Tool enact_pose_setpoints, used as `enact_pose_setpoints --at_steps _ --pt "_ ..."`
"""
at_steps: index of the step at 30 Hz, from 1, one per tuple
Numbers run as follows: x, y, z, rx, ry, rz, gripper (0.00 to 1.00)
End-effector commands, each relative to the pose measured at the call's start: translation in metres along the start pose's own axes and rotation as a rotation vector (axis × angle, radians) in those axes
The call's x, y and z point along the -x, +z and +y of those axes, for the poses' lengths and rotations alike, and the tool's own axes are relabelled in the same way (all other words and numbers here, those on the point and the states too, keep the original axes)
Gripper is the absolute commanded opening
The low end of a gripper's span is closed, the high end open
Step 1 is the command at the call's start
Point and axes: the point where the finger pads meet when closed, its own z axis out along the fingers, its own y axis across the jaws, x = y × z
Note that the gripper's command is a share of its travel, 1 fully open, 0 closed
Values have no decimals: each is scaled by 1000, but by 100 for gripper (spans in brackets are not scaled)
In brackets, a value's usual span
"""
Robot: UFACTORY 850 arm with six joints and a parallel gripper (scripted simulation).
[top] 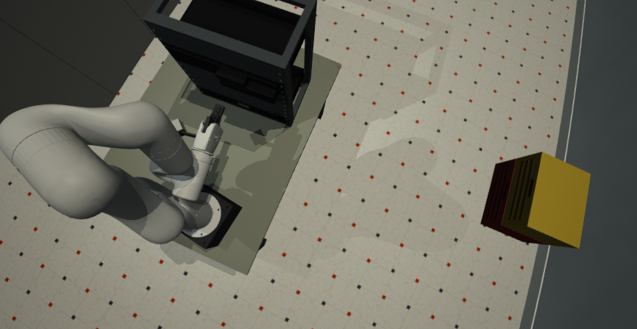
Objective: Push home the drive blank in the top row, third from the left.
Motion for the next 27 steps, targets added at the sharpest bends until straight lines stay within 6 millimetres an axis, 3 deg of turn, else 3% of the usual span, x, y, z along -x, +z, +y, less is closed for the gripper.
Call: enact_pose_setpoints --at_steps 1,9,27 --pt "-37 27 20 -34 0 -62 0" --pt "-34 65 19 -34 0 -62 0" --pt "-34 68 19 -34 0 -62 0"
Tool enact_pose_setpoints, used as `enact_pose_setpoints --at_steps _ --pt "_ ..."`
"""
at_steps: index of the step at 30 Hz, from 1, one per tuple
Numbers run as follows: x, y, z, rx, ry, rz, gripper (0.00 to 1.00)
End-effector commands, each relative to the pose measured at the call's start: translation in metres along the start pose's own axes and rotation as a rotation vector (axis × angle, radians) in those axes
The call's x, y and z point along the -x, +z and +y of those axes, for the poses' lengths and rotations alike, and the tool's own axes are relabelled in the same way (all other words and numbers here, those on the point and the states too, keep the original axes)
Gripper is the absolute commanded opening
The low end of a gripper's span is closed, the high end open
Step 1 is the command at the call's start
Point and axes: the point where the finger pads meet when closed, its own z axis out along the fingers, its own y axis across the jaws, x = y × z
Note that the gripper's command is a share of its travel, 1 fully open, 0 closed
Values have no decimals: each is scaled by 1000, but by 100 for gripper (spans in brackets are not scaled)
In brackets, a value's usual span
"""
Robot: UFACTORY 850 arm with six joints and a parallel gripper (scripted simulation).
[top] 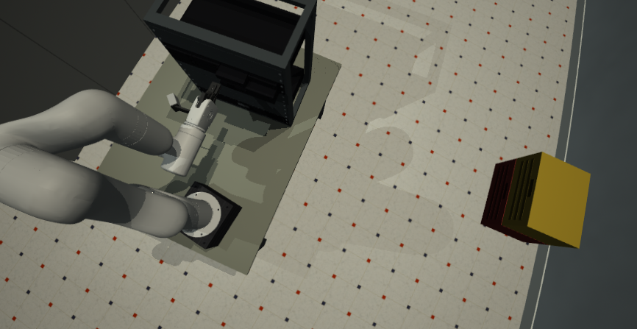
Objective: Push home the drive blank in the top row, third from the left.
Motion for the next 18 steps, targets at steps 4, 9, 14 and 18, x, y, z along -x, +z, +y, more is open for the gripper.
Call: enact_pose_setpoints --at_steps 4,9,14,18 --pt "1 2 0 1 0 -1 0" --pt "3 3 0 1 0 -1 0" --pt "8 7 -2 1 0 -1 0" --pt "14 11 -4 1 0 -1 0"
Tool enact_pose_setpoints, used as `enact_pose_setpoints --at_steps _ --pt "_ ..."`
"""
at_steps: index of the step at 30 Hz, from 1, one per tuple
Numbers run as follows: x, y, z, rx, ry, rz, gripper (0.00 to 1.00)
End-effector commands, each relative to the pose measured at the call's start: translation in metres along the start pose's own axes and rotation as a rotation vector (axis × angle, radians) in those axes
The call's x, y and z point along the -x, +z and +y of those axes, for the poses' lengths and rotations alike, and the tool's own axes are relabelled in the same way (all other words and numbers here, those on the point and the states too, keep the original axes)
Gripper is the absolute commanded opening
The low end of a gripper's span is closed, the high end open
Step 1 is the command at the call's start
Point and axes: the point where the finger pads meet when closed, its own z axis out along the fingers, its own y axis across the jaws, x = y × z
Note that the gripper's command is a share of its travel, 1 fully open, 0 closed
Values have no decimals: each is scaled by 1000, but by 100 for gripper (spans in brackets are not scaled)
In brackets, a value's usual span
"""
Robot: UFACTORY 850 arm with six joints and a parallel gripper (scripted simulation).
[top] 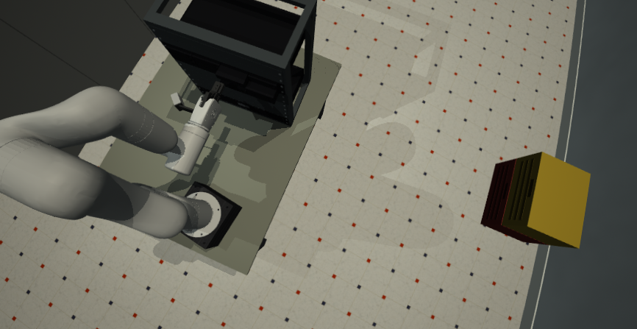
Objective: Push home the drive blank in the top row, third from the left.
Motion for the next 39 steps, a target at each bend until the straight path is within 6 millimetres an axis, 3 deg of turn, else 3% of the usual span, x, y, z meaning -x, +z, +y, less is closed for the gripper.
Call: enact_pose_setpoints --at_steps 1,17,39 --pt "6 5 -1 2 0 1 0" --pt "22 17 -7 2 0 1 0" --pt "23 18 -7 2 0 1 0"
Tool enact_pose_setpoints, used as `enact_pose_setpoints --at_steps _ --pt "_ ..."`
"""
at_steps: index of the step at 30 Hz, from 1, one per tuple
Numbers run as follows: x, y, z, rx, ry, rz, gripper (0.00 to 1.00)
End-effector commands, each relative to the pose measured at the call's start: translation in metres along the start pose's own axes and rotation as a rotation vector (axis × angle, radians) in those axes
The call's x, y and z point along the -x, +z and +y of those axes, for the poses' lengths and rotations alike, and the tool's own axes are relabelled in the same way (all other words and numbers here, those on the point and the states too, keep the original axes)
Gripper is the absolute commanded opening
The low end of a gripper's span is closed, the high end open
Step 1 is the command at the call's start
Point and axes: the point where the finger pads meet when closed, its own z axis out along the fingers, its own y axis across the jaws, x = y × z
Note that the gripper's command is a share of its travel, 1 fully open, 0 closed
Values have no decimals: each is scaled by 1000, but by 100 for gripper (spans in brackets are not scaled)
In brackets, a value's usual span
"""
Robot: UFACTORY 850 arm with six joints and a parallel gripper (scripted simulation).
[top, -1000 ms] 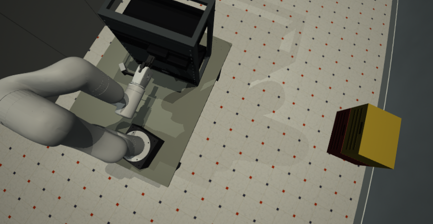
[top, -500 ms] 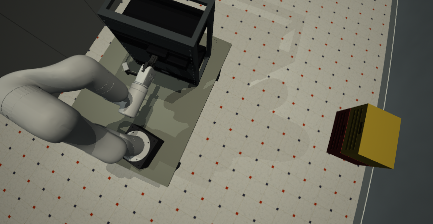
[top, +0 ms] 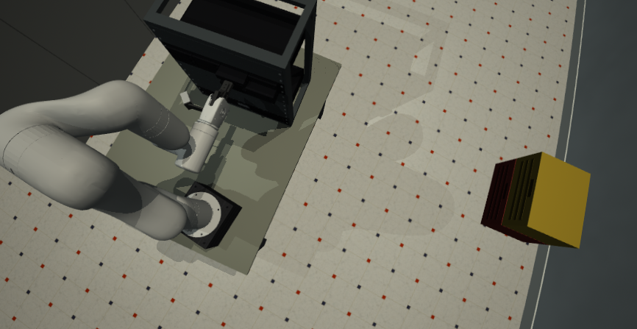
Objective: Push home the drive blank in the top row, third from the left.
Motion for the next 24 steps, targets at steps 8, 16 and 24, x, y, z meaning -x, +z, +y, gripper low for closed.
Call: enact_pose_setpoints --at_steps 8,16,24 --pt "0 -1 1 2 0 0 0" --pt "0 -1 1 2 0 0 0" --pt "0 5 1 2 0 0 0"
